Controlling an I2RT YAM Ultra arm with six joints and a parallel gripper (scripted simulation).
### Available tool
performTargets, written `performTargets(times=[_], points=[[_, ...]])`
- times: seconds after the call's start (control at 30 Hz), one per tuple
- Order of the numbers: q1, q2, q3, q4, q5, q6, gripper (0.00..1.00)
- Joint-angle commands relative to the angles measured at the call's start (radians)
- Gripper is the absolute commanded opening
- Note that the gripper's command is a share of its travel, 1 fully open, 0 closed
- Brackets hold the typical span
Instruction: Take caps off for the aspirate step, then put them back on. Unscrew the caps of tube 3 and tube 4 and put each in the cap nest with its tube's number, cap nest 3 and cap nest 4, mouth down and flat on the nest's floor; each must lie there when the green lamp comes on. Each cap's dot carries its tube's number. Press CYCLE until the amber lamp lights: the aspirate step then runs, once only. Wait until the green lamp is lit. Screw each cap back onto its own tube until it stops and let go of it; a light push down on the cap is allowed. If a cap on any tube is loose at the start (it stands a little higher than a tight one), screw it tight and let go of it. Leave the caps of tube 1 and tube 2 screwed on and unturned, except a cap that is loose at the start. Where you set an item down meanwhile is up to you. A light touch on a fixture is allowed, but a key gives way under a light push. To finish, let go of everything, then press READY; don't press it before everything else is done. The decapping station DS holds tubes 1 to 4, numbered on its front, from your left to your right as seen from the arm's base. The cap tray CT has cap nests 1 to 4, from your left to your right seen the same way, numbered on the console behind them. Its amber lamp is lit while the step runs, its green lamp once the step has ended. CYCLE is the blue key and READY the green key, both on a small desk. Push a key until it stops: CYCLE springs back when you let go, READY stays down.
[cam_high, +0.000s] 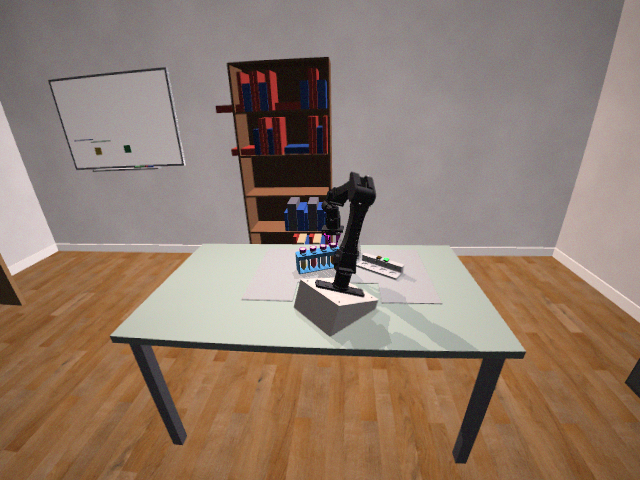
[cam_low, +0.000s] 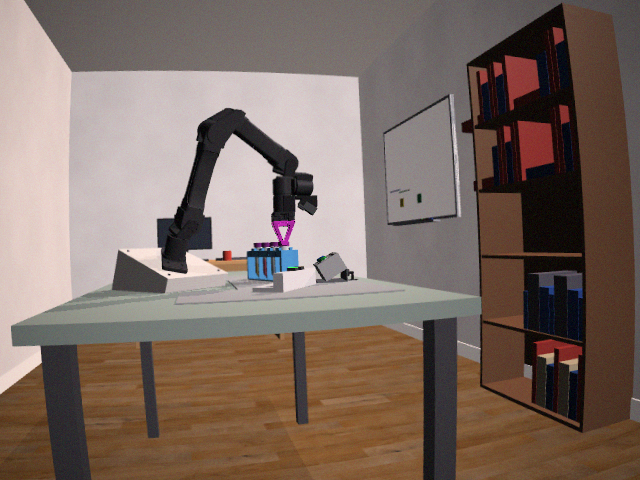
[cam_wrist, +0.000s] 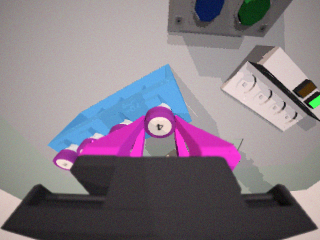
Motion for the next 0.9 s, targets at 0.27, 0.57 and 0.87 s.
performTargets(times=[0.27,0.57,0.87], points=[[0.002,-0.009,0.004,0.002,-0.001,0.435,0.00],[0.002,-0.009,0.003,0.003,-0.001,0.435,0.49],[0.006,-0.011,0.012,-0.010,0.000,0.438,0.49]])
